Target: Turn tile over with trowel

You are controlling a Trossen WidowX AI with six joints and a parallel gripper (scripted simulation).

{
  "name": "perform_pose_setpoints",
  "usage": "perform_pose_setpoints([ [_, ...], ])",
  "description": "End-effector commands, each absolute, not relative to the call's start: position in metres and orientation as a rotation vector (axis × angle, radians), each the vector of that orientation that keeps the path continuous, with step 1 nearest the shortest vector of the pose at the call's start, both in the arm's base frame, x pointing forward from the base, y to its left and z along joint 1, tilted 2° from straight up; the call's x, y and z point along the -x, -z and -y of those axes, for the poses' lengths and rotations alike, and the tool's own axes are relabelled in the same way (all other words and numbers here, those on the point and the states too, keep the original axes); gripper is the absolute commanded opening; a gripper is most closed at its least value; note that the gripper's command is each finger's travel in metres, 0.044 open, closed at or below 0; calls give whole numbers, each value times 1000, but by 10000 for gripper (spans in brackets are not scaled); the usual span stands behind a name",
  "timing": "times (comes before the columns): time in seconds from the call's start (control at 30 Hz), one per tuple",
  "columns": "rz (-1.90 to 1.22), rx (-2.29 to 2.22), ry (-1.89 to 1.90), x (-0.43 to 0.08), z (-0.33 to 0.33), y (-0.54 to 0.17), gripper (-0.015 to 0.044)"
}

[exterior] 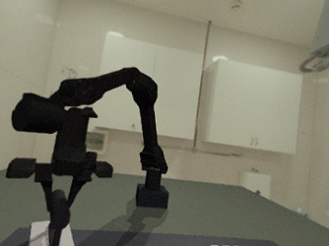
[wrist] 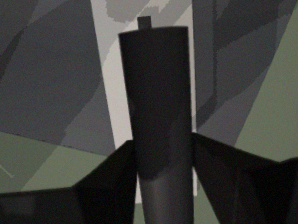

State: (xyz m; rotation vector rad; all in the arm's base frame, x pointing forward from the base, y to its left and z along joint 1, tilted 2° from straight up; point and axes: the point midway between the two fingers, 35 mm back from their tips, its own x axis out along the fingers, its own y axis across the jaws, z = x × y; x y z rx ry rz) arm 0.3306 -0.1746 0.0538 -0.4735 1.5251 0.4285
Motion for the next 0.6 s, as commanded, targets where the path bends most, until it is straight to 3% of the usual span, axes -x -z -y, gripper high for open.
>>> perform_pose_setpoints([
  [0.0,-1508,564,-514,-331,175,-53,130],
  [0.57,-1381,944,-897,-331,175,-53,130],
])
